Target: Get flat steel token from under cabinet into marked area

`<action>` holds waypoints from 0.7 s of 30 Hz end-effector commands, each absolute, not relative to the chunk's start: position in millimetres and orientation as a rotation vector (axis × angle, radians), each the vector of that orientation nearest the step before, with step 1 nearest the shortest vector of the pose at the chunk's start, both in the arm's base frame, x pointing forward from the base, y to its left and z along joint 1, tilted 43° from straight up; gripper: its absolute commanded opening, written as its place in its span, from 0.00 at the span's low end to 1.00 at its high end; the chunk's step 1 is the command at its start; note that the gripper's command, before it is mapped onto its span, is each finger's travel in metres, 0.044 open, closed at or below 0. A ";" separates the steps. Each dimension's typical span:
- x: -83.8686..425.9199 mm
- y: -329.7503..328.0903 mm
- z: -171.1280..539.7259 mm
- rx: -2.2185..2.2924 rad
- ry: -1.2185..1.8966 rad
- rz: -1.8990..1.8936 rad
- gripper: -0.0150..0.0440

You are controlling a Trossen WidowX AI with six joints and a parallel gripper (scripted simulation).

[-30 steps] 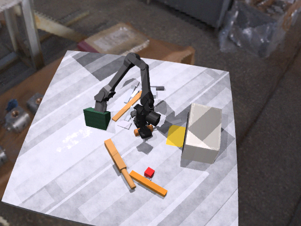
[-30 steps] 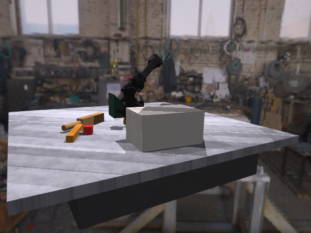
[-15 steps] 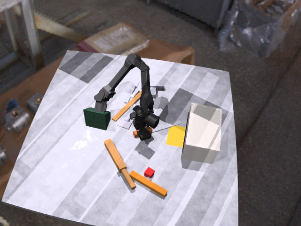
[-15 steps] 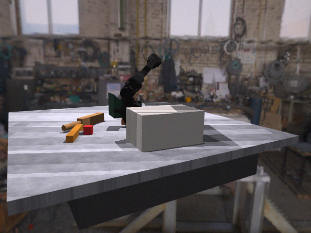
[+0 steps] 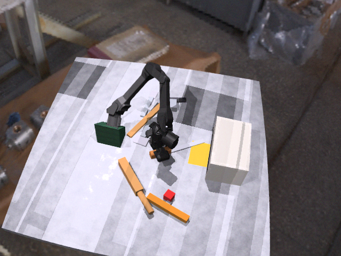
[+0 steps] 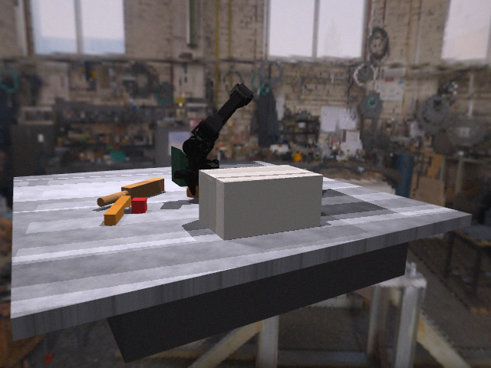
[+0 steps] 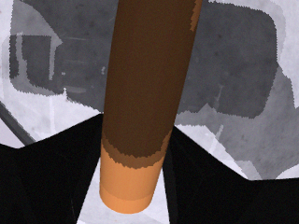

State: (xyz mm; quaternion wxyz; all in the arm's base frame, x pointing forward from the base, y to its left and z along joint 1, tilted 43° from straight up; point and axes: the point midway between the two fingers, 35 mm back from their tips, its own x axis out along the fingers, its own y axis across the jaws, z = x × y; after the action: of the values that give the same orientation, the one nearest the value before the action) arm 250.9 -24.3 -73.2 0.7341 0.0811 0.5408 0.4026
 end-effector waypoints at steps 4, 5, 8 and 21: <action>250.5 -33.4 -79.3 0.173 1.187 0.880 0.25; 250.2 -34.3 -80.1 0.173 1.187 0.880 0.25; 249.3 -36.8 -82.5 0.172 1.188 0.879 0.25; 245.3 -47.6 -92.8 0.172 1.188 0.879 0.25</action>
State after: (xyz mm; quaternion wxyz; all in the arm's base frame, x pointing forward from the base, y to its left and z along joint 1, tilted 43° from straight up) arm 244.5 -41.4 -89.9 0.7341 0.0813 0.5409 0.4023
